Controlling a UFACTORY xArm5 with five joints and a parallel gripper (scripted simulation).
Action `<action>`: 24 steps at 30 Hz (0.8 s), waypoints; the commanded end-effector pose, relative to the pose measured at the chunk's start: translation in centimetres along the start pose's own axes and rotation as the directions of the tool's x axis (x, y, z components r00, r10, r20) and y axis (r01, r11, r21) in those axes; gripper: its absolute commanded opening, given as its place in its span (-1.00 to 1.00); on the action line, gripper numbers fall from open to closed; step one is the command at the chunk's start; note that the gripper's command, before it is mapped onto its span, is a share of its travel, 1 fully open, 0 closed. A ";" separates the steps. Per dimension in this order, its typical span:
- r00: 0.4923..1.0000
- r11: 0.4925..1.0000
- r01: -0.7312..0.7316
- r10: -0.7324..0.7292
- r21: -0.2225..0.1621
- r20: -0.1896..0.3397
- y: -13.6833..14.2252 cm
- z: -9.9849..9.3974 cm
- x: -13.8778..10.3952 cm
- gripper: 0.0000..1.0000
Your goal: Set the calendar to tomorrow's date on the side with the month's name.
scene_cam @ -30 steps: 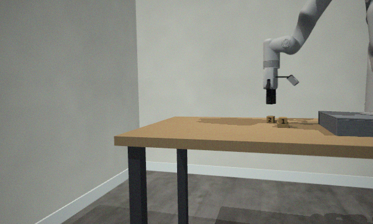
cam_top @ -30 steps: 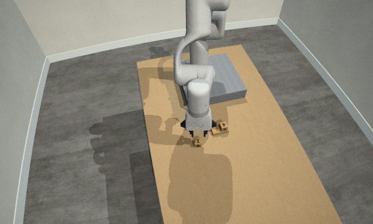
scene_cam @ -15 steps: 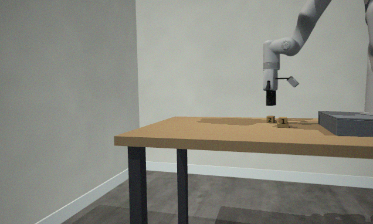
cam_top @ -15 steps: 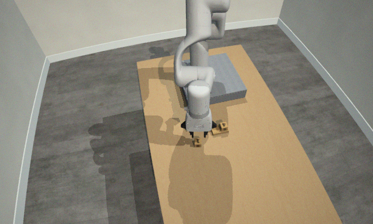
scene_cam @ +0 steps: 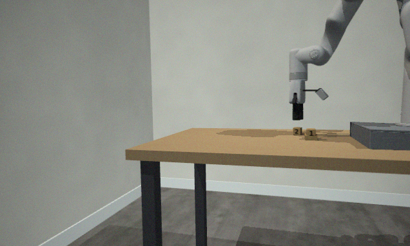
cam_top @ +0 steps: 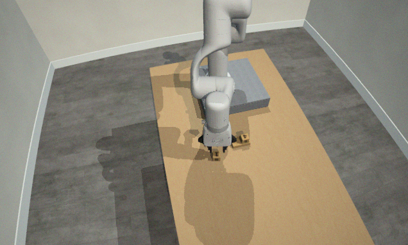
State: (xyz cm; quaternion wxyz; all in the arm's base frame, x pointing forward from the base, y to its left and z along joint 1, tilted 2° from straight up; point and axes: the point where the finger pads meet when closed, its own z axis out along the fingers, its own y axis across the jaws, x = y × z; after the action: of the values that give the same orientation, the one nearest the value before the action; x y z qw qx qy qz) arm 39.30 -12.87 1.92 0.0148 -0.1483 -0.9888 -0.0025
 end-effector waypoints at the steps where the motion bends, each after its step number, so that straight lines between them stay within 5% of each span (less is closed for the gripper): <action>1: 1.000 1.000 0.000 0.000 0.000 0.004 0.0 0.6 -0.2 -0.01; 24: 1.000 1.000 0.000 0.000 0.000 0.004 -0.1 2.5 -0.2 -0.01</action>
State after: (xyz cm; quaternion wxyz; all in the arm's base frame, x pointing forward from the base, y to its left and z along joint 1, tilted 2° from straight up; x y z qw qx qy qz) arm 39.24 -12.92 -0.54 0.0145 -0.1483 -0.9888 -0.0025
